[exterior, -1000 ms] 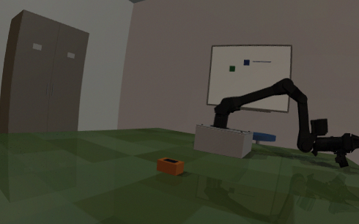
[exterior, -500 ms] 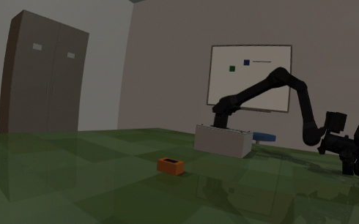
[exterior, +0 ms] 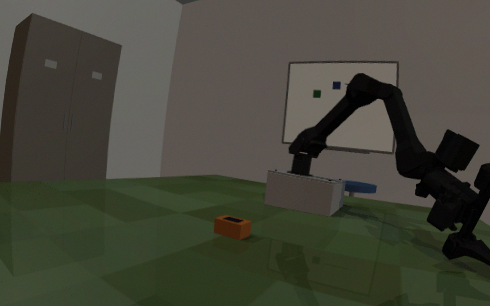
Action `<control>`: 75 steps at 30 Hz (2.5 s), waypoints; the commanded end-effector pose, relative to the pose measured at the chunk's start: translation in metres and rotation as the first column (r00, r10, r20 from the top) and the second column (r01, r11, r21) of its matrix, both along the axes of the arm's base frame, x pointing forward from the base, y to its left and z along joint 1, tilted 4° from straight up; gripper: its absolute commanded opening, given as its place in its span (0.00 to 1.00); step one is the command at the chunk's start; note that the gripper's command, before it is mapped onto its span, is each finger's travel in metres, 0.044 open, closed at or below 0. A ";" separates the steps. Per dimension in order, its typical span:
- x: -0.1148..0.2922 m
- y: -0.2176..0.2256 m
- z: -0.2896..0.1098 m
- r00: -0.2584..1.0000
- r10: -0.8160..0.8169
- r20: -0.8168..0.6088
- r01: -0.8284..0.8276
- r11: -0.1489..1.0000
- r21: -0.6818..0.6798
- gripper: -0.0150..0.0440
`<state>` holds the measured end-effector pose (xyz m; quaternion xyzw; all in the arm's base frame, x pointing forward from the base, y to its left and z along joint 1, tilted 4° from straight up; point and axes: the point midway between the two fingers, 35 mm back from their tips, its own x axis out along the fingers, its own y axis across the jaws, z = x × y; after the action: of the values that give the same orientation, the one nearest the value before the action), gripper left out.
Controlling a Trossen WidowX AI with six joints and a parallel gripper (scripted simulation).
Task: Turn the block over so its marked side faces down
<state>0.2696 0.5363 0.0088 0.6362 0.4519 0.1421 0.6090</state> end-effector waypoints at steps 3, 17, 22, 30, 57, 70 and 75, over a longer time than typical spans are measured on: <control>0.075 -0.062 -0.013 0.994 0.023 0.104 0.012 0.946 -0.325 1.00; 0.167 -0.270 -0.028 0.966 0.243 -0.083 -0.195 0.486 -0.852 1.00; 0.166 -0.348 -0.019 0.889 0.369 -0.272 -0.387 0.288 -0.876 1.00; 0.136 -0.442 0.008 0.683 0.529 -0.504 -0.635 0.088 -0.767 1.00; 0.127 -0.453 -0.039 0.637 0.557 -0.532 -0.672 0.063 -0.738 1.00; 0.126 -0.452 -0.060 0.637 0.557 -0.532 -0.672 0.063 -0.738 1.00; 0.126 -0.451 -0.068 0.637 0.557 -0.532 -0.672 0.063 -0.738 1.00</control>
<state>0.3965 0.0845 -0.0533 -0.0495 0.7057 0.0825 0.7019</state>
